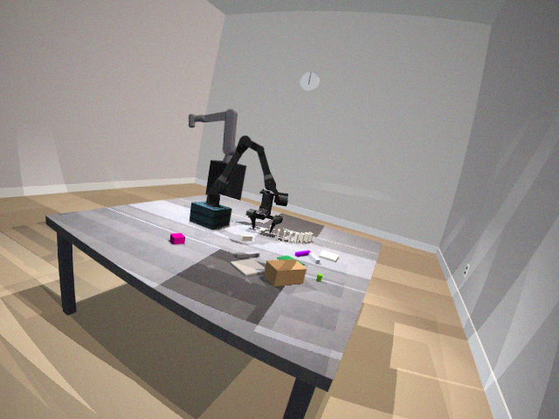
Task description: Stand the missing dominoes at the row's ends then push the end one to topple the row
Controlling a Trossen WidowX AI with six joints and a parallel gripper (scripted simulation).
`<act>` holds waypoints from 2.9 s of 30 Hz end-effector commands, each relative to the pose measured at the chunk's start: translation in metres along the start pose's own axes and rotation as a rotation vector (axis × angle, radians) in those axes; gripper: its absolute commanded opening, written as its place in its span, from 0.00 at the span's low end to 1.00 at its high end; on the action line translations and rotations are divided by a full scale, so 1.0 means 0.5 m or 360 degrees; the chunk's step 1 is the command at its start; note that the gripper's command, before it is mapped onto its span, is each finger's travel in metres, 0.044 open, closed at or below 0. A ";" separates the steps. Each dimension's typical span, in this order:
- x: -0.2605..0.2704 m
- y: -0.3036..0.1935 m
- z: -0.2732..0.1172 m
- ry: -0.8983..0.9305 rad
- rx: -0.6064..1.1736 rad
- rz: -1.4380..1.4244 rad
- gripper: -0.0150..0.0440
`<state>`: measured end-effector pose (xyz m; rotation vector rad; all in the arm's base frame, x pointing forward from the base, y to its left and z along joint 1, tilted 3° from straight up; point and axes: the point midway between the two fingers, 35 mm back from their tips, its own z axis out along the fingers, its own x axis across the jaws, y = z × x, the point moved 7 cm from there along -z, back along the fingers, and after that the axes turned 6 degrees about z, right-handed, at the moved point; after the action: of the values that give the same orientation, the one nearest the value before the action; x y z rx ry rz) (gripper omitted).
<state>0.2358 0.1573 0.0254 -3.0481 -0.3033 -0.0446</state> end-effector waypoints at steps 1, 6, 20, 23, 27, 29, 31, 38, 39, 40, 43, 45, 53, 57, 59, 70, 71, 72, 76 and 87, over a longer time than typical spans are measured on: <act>-0.002 0.001 0.004 -0.0004 -0.0009 0.0007 0.96; -0.002 0.001 0.004 -0.0004 -0.0009 0.0007 0.73; -0.002 0.001 0.004 -0.0004 -0.0009 0.0007 0.44; -0.002 0.001 0.000 -0.0004 -0.0009 0.0007 0.44; 0.002 0.005 -0.080 -0.0002 -0.0009 0.0007 0.44; 0.005 0.007 -0.130 -0.0002 -0.0009 0.0007 0.44; 0.007 0.009 -0.181 -0.0001 -0.0010 0.0007 0.44; 0.013 0.014 -0.318 0.0000 -0.0011 0.0007 0.44; 0.013 0.014 -0.318 0.0000 -0.0011 0.0007 0.44; 0.013 0.014 -0.318 0.0000 -0.0011 0.0007 0.44; 0.006 -0.017 -0.318 -0.0002 -0.0009 -0.0314 0.44; -0.006 -0.059 -0.318 -0.0003 -0.0005 -0.0750 0.44; -0.057 -0.170 -0.319 -0.0001 0.0009 -0.1943 0.44; -0.057 -0.170 -0.319 -0.0001 0.0009 -0.1943 0.44; -0.057 -0.170 -0.319 -0.0001 0.0009 -0.1943 0.44; -0.081 -0.183 -0.259 -0.0023 -0.0413 -0.1857 0.44; -0.084 -0.184 -0.252 -0.0017 -0.0462 -0.1850 0.44; -0.087 -0.186 -0.246 -0.0009 -0.0511 -0.1842 0.44; -0.101 -0.190 -0.223 0.0039 -0.0706 -0.1813 0.44; -0.141 -0.201 -0.174 0.0304 -0.1203 -0.1722 0.44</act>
<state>0.1503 0.2354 0.1242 -2.9228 -2.2464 -0.5113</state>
